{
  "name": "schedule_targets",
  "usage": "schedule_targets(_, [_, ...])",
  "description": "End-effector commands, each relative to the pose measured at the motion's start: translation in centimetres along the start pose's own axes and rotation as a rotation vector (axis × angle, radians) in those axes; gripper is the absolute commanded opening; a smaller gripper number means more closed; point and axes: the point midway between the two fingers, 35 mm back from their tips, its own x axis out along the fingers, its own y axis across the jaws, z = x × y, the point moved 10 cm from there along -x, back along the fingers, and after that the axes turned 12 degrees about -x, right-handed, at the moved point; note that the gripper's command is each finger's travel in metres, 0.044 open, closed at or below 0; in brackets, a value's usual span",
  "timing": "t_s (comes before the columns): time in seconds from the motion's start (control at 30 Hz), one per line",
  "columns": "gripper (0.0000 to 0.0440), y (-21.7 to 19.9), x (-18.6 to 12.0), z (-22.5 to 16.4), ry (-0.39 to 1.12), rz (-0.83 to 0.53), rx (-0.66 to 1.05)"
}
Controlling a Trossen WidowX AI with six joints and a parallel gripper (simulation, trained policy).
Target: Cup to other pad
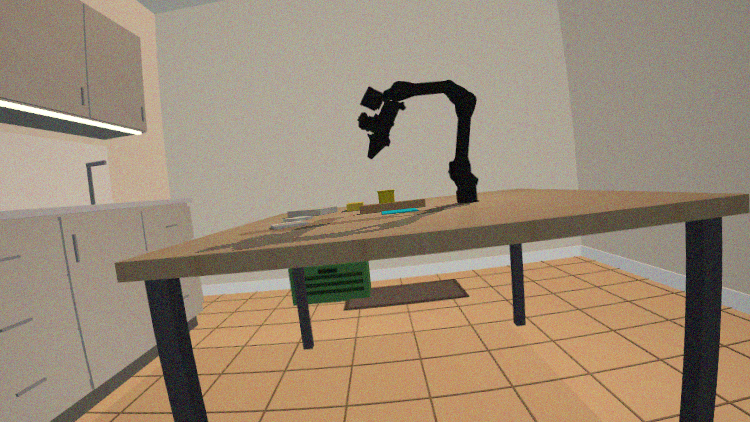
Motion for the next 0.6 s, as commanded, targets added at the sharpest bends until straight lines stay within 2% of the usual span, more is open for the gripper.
schedule_targets(0.0, [0.0133, -0.3, 0.1, 0.4, 0.064, -0.015, -0.010])
schedule_targets(0.57, [0.0119, -2.2, 2.1, 0.6, 0.336, -0.056, -0.068])
